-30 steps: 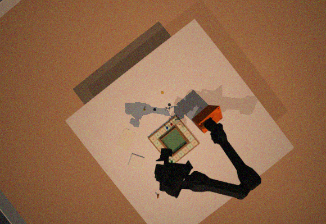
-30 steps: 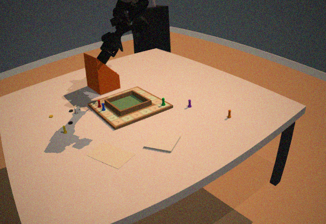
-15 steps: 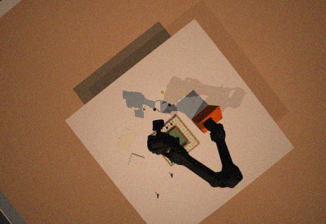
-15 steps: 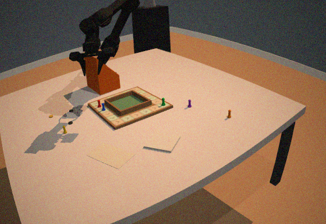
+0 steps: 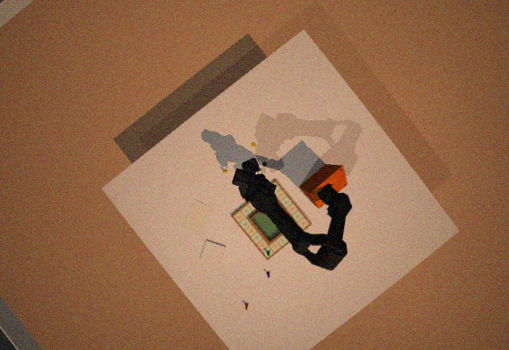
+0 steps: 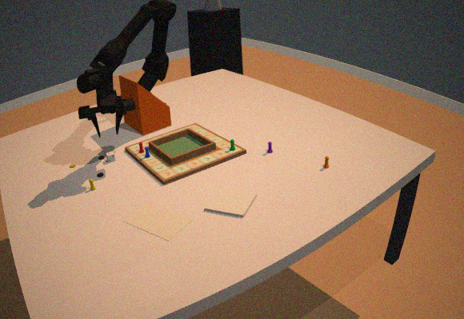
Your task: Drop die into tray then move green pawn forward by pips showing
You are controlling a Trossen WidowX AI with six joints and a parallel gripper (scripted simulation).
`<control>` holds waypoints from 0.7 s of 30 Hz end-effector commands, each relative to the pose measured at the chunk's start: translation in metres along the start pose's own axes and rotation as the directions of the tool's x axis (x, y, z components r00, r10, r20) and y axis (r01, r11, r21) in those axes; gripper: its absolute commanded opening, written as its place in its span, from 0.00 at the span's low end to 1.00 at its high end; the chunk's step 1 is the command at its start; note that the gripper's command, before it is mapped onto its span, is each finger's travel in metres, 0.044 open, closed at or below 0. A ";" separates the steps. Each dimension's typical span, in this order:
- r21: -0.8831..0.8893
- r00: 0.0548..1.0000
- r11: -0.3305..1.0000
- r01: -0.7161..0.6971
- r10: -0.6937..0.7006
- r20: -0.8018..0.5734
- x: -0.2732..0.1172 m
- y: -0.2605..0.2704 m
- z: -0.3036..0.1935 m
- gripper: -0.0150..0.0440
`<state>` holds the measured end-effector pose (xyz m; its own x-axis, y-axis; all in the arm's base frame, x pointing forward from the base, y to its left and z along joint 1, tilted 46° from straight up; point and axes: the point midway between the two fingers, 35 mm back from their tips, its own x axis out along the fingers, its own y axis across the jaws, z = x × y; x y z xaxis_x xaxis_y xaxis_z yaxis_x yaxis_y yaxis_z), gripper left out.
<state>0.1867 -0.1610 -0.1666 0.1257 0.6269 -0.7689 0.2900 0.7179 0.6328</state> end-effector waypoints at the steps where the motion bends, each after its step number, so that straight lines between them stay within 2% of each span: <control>1: -0.120 0.992 0.989 -0.082 0.069 -0.103 0.027 -0.004 -0.033 0.72; 8: -0.120 0.992 0.989 -0.081 0.069 -0.103 0.027 -0.006 -0.035 0.72; 21: -0.120 0.992 0.989 -0.083 0.071 -0.102 0.058 -0.002 -0.039 0.72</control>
<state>0.1580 -0.1247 -0.2042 0.0505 0.6927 -0.7194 0.1534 0.7064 0.6910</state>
